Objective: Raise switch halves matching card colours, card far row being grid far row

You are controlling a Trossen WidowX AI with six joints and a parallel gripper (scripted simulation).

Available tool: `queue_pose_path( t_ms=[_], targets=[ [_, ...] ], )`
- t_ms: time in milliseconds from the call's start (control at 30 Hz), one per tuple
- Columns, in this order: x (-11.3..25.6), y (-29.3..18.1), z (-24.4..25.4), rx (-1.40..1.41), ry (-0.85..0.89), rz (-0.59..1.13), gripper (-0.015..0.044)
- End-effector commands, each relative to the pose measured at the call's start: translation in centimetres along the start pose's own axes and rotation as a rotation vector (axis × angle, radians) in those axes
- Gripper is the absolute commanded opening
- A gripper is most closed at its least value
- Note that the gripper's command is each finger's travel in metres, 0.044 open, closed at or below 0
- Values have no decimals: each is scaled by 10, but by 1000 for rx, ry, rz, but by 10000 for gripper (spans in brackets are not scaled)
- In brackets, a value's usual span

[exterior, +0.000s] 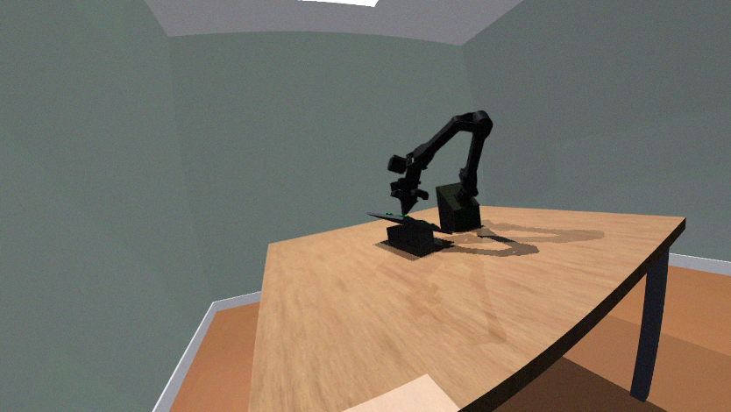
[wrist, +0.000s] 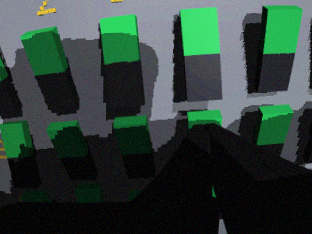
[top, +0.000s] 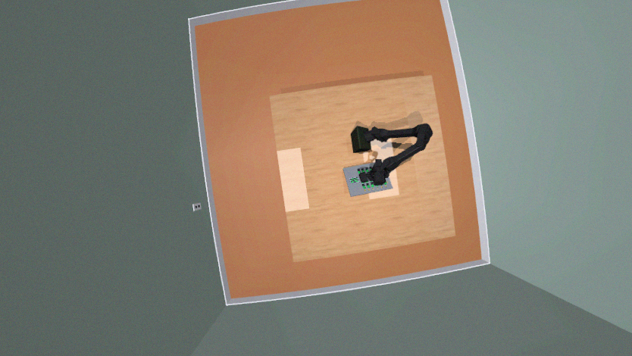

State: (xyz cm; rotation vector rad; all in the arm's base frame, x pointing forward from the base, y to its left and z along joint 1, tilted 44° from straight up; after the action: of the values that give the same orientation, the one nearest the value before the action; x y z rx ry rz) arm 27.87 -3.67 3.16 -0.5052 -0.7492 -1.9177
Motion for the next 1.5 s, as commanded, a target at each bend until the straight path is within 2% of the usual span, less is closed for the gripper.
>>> queue_pose_path(
  t_ms=[0, 1467],
  targets=[
    [0, 0, -1, -6, -4, 1, 0],
    [-6, 0, -1, -6, -3, 1, 0]
  ],
)
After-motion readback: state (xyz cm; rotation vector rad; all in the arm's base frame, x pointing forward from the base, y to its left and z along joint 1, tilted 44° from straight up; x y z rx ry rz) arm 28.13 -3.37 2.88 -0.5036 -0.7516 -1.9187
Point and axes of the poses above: the point midway between the two fingers, 35 mm back from their tips, its own x axis back along the fingers, its own z axis across the jaws, y = z × x, the point moved 3 cm from there along x, back along the fingers, and after that the axes turned 6 degrees about -x, right-handed, at the moved point
